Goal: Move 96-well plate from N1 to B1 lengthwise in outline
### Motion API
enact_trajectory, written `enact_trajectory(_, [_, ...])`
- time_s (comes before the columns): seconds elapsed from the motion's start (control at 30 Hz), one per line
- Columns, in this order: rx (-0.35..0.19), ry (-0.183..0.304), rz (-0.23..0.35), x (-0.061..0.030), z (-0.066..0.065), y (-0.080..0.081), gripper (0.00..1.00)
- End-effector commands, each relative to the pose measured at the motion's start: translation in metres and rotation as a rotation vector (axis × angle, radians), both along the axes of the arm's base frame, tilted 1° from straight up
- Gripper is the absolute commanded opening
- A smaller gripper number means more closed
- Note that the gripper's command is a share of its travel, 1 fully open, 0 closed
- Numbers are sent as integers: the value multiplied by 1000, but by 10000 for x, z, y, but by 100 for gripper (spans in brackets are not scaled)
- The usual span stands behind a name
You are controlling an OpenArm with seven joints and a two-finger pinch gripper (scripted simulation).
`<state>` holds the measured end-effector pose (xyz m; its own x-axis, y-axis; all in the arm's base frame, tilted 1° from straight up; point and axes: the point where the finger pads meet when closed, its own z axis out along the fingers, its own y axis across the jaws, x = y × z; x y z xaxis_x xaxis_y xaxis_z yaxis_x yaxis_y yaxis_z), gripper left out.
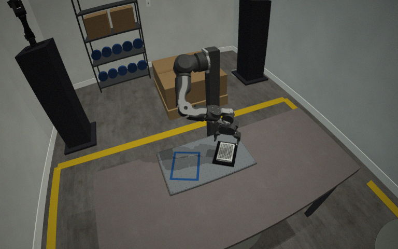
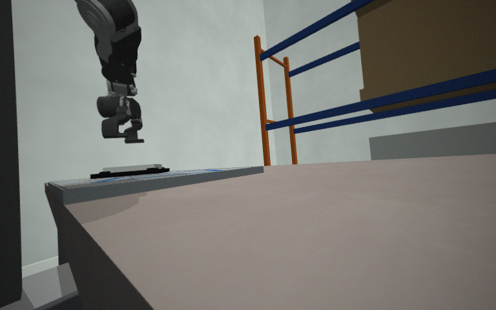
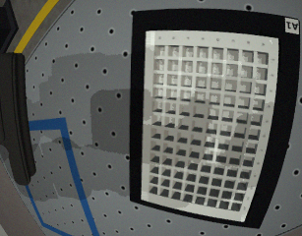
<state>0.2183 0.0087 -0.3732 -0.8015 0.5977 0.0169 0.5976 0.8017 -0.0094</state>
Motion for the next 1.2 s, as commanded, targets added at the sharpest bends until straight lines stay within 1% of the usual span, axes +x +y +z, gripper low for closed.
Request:
enact_trajectory(0.0, [-6,-1,-2,4,4,-11,77])
enact_trajectory(0.13, [-6,-1,-2,4,4,-11,77])
enact_trajectory(0.17, [1,-2,-1,21,11,-8,77])
enact_trajectory(0.3, [-6,0,-3,81,20,-64,77])
enact_trajectory(0.7, [-6,0,-3,81,20,-64,77])
enact_trajectory(0.87, [-6,-1,-3,118,29,-81,77])
enact_trajectory(1.17, [-6,-1,-3,118,29,-81,77])
